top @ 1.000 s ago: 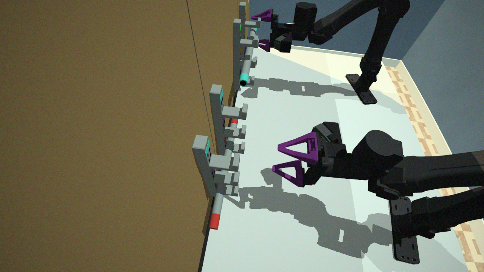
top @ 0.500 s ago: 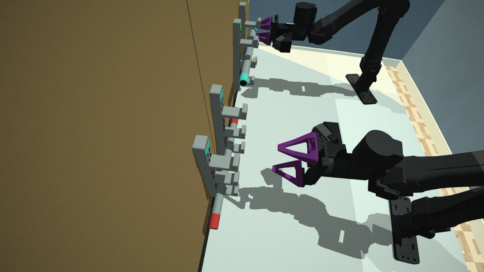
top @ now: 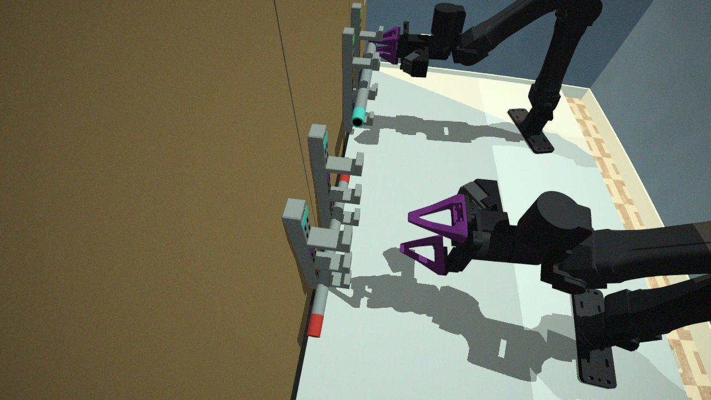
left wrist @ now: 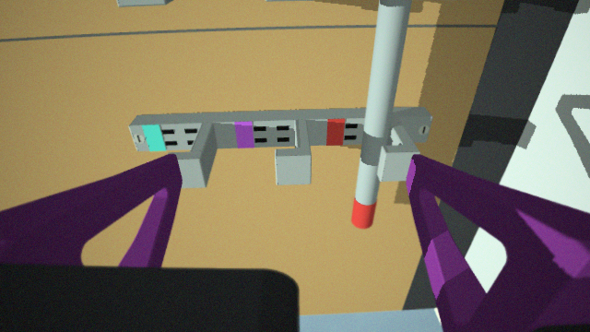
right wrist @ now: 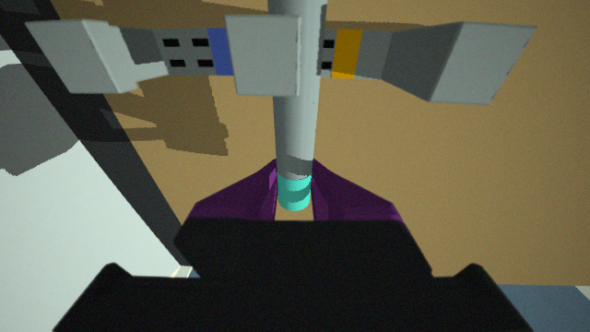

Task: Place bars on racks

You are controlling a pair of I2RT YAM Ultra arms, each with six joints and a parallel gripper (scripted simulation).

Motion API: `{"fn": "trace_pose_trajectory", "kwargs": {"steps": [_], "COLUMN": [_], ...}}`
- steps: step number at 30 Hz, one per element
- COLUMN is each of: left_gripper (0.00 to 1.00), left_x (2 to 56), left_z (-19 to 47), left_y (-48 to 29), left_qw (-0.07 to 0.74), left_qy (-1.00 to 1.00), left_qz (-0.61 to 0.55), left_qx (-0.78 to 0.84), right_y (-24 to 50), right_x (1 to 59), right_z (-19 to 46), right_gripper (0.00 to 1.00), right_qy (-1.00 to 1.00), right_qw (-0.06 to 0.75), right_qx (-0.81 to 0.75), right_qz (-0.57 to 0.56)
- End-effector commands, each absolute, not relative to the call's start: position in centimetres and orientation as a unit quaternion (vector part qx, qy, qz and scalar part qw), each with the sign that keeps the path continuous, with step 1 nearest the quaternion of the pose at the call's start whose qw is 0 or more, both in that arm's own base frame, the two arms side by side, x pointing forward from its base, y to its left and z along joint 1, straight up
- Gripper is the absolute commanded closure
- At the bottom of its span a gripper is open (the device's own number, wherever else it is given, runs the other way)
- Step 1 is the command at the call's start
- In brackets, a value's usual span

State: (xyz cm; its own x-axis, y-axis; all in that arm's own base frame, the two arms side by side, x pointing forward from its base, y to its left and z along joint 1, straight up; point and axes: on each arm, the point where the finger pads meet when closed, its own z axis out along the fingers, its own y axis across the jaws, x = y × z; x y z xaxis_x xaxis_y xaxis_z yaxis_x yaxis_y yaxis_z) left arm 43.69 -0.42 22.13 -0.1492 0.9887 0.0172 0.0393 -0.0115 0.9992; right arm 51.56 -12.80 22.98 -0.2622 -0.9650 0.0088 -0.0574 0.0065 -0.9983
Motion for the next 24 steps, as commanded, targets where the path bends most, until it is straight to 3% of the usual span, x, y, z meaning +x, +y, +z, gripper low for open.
{"fn": "trace_pose_trajectory", "kwargs": {"steps": [1,24], "left_gripper": [0.00,0.00], "left_x": [43.34,43.34], "left_z": [23.74,23.74], "left_y": [-0.81,-0.81], "left_qw": [0.463,0.463], "left_qy": [0.535,0.535], "left_qz": [0.535,0.535], "left_qx": [0.463,0.463], "right_y": [-13.23,-13.30], "right_x": [52.07,52.32], "right_z": [25.29,25.29], "right_gripper": [1.00,1.00], "right_qy": [0.563,0.563], "right_qw": [0.428,0.428], "right_qx": [-0.428,-0.428], "right_qz": [-0.563,-0.563]}}
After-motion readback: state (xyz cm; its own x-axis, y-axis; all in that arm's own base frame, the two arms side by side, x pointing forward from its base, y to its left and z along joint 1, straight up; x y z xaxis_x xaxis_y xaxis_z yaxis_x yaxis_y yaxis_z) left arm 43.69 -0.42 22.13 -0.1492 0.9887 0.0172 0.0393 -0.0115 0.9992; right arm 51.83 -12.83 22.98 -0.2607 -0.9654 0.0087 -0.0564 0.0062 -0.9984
